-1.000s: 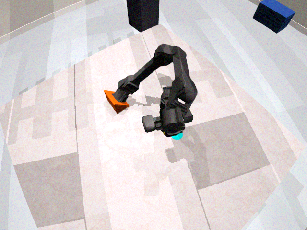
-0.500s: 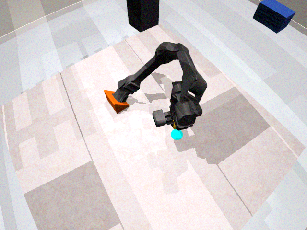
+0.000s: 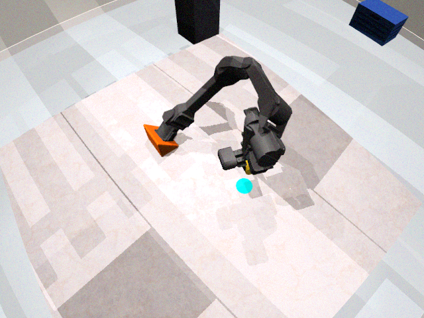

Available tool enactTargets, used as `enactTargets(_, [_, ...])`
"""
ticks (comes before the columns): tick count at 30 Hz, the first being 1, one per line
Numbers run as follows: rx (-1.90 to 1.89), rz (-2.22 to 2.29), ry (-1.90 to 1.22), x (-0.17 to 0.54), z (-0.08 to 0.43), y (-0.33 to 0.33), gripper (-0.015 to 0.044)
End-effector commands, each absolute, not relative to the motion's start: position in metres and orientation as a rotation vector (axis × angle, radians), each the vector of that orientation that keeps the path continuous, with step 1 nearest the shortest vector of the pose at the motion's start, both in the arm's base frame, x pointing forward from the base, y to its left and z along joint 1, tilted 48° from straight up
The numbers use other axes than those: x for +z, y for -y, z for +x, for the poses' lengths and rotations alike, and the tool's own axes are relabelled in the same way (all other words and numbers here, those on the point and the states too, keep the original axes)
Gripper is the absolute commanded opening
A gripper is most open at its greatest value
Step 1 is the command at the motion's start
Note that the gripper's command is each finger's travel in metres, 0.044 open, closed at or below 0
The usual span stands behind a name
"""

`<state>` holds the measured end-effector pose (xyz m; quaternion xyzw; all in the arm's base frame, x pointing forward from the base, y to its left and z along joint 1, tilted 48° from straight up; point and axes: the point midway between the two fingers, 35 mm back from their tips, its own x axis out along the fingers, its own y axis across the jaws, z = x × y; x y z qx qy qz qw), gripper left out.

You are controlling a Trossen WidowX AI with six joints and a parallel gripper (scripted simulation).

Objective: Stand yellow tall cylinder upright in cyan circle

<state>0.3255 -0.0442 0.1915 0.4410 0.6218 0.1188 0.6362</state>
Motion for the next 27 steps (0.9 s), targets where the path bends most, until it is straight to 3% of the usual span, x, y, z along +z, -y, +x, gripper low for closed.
enactTargets(1, [0.255,0.989,-1.423,0.189,0.324,0.042,0.0105])
enactTargets(27, [0.147,0.864,-1.397,0.175,0.32,0.036,0.0105])
